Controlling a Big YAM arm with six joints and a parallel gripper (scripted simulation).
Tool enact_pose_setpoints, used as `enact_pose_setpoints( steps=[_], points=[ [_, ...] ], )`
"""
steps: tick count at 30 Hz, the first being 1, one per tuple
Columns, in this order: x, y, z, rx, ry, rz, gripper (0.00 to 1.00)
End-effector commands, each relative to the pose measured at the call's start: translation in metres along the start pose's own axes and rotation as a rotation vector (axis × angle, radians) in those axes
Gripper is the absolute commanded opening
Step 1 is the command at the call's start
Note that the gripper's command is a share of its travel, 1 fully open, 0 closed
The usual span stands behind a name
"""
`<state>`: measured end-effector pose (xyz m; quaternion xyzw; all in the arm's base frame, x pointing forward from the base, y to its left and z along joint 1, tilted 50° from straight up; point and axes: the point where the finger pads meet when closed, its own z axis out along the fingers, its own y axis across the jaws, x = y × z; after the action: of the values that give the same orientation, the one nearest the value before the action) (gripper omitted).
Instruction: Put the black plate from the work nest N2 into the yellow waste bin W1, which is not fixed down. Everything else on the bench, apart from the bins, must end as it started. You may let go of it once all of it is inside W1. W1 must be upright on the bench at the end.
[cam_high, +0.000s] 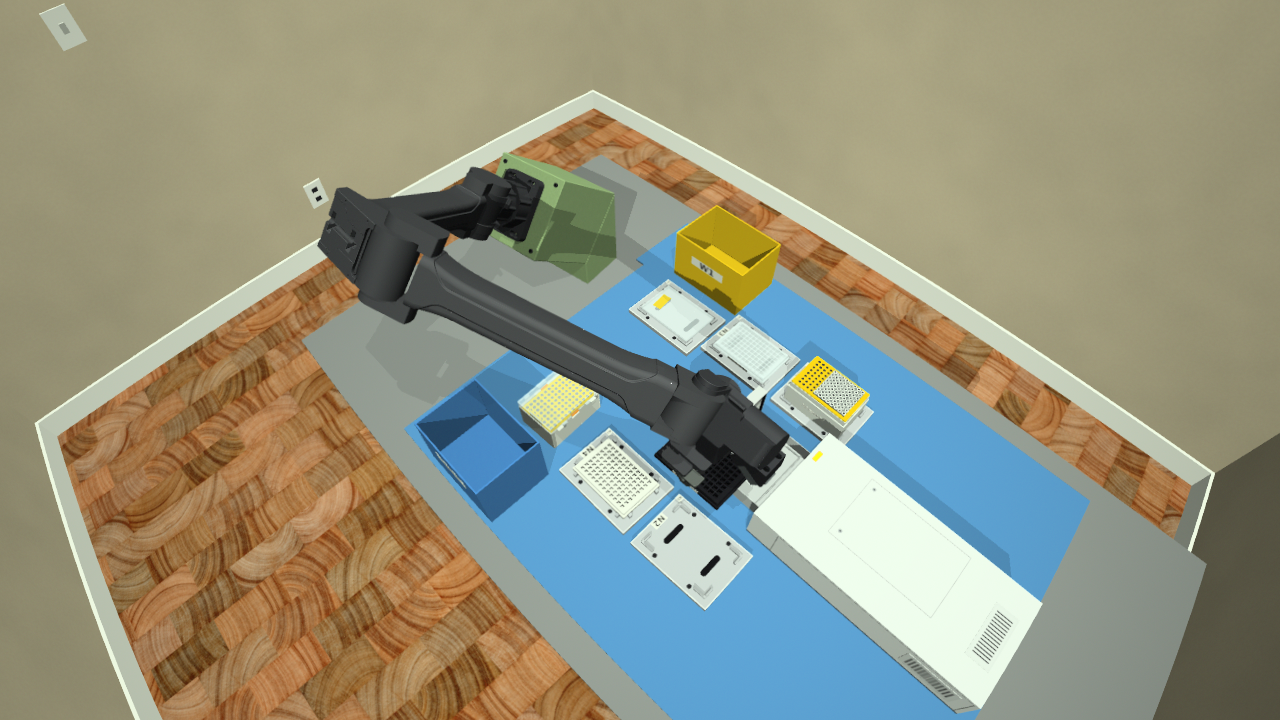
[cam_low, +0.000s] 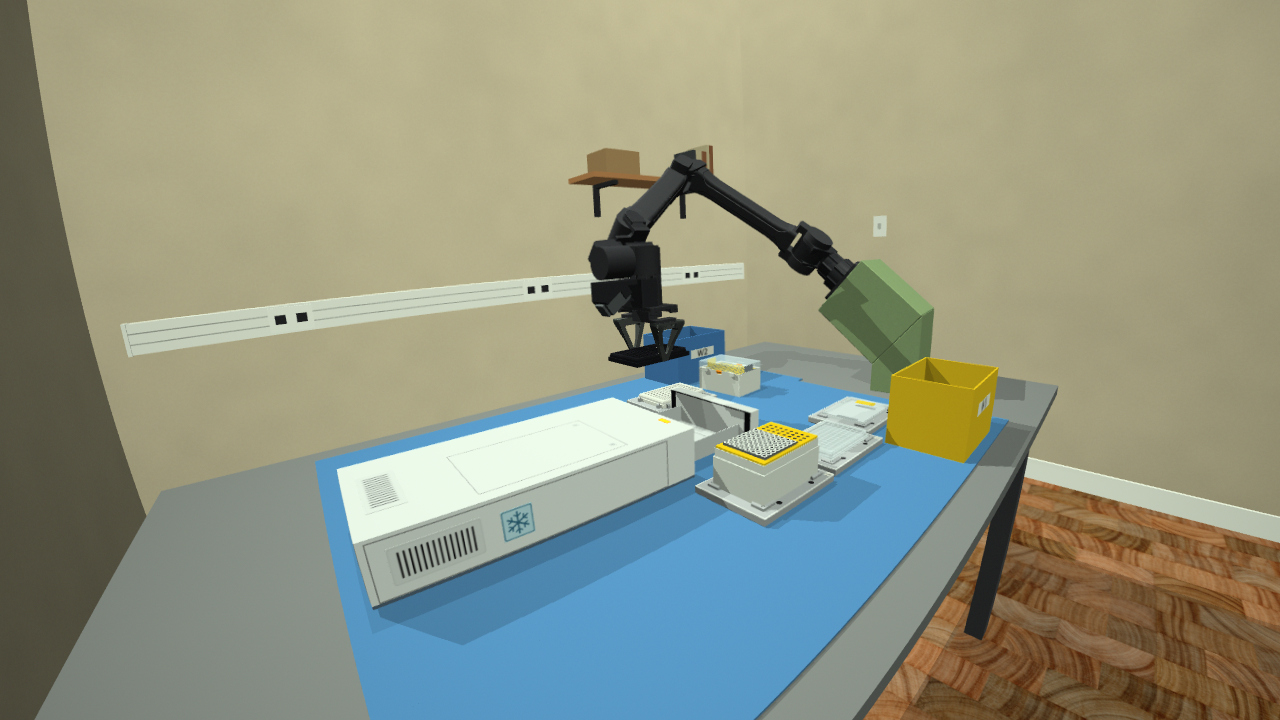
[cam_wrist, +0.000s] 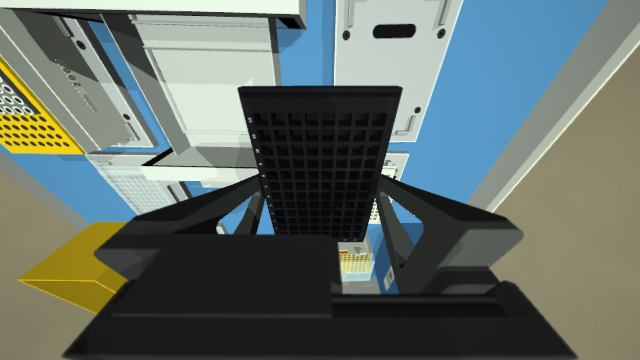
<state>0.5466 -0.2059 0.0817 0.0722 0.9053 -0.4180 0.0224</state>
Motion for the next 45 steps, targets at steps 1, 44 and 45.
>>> enact_pose_setpoints(
  steps=[1, 44, 45],
  points=[
    [-0.003, 0.016, -0.018, 0.000, -0.038, 0.006, 0.00],
    [0.061, 0.106, -0.011, 0.000, -0.027, -0.007, 0.00],
    [0.061, 0.106, -0.011, 0.000, -0.027, -0.007, 0.00]
  ],
)
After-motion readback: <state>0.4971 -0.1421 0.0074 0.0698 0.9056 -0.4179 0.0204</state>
